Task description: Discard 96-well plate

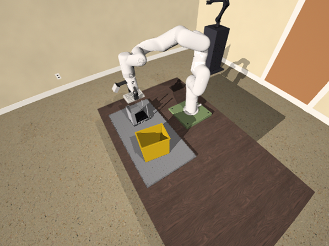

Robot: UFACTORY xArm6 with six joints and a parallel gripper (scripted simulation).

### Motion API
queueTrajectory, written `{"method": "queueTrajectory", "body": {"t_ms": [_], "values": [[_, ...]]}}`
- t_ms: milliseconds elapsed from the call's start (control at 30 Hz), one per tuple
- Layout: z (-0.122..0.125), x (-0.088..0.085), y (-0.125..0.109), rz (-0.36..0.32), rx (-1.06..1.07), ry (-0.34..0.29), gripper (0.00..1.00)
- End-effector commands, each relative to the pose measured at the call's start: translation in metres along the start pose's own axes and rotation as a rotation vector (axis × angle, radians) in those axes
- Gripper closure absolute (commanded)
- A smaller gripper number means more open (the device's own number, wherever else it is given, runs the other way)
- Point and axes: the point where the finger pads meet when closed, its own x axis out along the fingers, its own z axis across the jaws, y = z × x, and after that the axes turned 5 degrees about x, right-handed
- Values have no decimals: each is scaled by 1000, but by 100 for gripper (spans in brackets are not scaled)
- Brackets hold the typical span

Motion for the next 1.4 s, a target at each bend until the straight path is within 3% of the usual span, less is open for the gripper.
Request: {"method": "queueTrajectory", "body": {"t_ms": [0, 300, 500, 1367], "values": [[0, -2, 1, 3, 0, -1, 100], [0, -2, 1, 3, 0, -1, 100], [-20, -1, 2, 3, 175, 0, 100], [-93, 3, 5, 3, 175, 1, 100]]}}
